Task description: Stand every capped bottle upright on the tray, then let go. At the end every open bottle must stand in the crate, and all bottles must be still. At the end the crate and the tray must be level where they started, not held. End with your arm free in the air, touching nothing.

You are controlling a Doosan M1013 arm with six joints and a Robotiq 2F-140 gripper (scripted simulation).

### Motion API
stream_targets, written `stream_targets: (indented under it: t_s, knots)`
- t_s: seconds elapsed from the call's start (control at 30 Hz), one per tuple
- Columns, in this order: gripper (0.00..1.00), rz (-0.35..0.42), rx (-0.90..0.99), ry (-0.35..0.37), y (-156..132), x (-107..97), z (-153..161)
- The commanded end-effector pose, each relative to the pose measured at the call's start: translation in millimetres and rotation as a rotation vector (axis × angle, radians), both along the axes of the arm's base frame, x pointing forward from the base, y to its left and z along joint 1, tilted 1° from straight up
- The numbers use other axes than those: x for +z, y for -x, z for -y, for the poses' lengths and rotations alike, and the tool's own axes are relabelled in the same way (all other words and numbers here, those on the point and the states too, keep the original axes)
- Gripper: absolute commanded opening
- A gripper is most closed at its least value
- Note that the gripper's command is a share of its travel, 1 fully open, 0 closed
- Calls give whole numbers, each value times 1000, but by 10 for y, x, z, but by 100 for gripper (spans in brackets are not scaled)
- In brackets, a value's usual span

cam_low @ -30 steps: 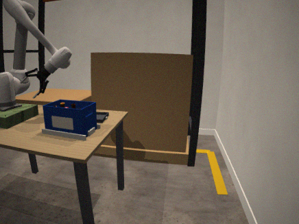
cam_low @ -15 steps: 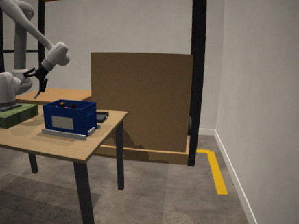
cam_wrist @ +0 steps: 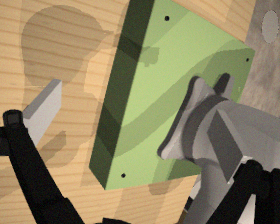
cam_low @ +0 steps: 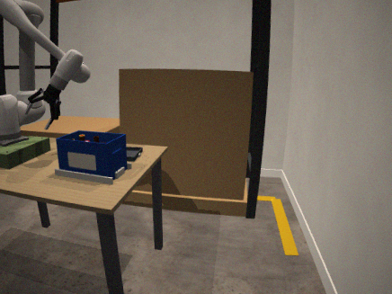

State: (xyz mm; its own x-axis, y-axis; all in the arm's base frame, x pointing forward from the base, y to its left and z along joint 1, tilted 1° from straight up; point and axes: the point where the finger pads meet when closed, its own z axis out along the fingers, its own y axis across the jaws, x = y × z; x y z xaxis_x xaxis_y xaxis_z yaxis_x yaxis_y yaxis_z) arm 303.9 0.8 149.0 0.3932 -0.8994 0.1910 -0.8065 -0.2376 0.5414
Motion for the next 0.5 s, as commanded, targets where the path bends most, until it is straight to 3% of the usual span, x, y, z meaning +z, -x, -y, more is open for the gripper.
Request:
stream_targets:
  t_s: [0.0,0.17,0.47]
  knots:
    - [100,50,-19,-35,-156,15,70]
    - [100,56,-21,-35,-152,6,101]
    - [100,147,-57,-96,-402,17,266]
